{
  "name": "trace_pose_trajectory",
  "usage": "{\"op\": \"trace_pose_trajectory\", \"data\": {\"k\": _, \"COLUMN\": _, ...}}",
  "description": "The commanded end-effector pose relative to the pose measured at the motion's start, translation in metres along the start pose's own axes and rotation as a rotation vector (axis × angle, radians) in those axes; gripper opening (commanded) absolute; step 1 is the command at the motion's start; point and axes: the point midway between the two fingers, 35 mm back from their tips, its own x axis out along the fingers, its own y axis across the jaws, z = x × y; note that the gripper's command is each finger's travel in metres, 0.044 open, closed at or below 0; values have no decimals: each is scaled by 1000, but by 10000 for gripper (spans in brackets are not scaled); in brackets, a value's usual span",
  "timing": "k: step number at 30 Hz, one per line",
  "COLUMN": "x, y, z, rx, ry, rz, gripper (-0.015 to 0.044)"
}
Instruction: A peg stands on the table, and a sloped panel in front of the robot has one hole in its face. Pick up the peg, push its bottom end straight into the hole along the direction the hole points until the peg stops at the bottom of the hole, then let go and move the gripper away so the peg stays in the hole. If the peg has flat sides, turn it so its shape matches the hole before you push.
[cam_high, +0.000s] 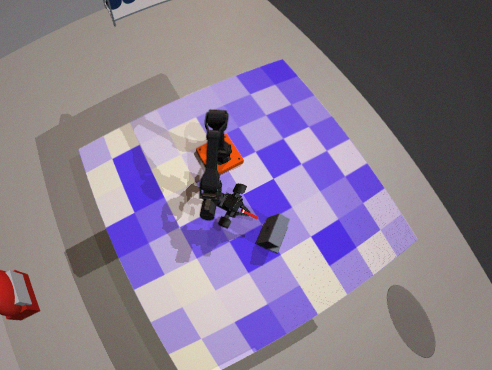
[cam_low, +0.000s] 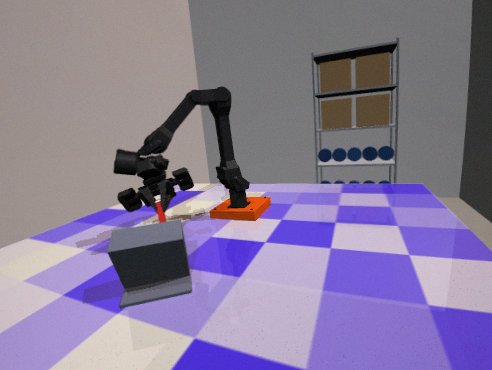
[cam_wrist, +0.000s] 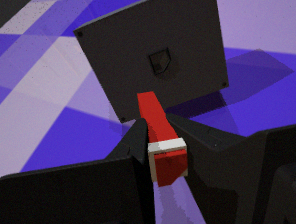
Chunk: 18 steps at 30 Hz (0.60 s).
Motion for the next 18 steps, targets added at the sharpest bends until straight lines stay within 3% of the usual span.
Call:
{"op": "trace_pose_trajectory", "data": {"k": 1, "x": -4, "y": -1, "z": -1, "rx": -35, "ry": -25, "rz": -6, "gripper": 0}}
{"op": "trace_pose_trajectory", "data": {"k": 18, "x": -10, "y": -8, "z": -3, "rx": -126, "ry": -76, "rz": -39, "gripper": 0}}
